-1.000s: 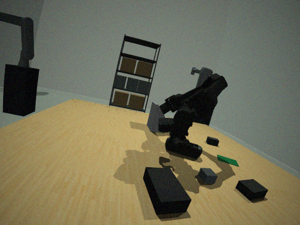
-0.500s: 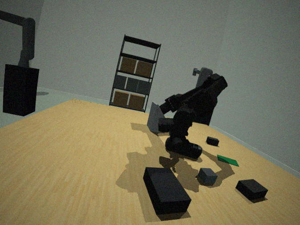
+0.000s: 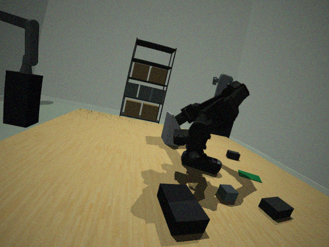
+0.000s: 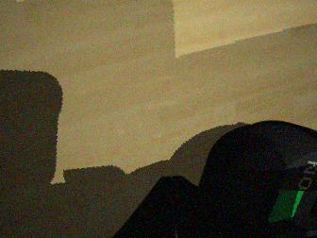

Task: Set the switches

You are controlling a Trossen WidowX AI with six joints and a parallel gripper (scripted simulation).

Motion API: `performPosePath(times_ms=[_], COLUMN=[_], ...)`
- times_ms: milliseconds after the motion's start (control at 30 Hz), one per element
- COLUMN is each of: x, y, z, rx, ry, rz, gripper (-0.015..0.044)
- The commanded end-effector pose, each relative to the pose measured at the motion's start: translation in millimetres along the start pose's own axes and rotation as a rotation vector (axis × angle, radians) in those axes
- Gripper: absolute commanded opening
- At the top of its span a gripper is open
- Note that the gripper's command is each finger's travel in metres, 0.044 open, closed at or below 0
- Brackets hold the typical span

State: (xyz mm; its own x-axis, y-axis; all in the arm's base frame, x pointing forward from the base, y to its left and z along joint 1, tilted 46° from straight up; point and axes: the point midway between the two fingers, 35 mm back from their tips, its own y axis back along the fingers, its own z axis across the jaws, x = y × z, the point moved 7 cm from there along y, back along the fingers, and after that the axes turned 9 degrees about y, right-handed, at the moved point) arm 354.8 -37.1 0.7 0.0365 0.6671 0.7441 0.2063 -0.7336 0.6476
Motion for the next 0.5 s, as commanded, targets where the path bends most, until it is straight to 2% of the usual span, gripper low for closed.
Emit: performPosePath(times_ms=[0,233,467], x=[-4.4,-6.2,-12.4], y=[21.5,54.9,50.1], z=[18.3,40.5,18.6], rx=[-0.007,0.017,0.009], ry=[0.012,0.007,-0.137], rz=[-0.012,-0.003,0.038], gripper=[0.0000,0.0000,0.0000])
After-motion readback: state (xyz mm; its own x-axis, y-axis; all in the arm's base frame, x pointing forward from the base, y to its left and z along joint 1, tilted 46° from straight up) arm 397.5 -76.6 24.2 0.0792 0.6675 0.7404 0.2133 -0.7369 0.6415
